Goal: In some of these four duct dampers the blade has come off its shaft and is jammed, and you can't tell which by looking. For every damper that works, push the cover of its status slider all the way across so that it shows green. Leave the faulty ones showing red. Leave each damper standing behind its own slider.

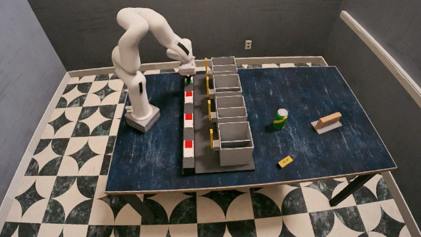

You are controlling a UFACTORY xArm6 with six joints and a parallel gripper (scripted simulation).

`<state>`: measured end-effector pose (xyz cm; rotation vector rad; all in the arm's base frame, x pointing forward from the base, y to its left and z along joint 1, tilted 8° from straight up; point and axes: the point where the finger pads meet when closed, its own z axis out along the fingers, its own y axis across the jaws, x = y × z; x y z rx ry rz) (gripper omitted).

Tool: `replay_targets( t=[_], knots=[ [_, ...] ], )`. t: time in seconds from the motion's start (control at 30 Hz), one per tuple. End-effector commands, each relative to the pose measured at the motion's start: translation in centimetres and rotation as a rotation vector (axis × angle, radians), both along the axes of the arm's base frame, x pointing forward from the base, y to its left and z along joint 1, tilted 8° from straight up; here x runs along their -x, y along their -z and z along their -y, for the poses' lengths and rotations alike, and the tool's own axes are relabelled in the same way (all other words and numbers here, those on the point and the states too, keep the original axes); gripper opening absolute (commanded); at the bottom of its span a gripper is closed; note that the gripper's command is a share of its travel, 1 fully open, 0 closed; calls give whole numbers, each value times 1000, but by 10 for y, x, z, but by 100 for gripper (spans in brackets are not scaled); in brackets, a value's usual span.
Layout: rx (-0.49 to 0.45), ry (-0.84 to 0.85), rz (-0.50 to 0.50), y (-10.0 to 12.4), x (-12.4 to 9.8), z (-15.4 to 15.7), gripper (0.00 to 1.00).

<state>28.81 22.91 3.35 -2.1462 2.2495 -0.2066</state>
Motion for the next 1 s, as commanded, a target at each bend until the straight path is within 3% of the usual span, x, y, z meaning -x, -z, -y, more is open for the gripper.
replay_targets(
  t=[0.0, 0.97],
  knots=[
    [-3, 0, 3, -1, -1, -2, 0],
    [-3, 0, 3, 0, -2, -17, 0]
  ],
)
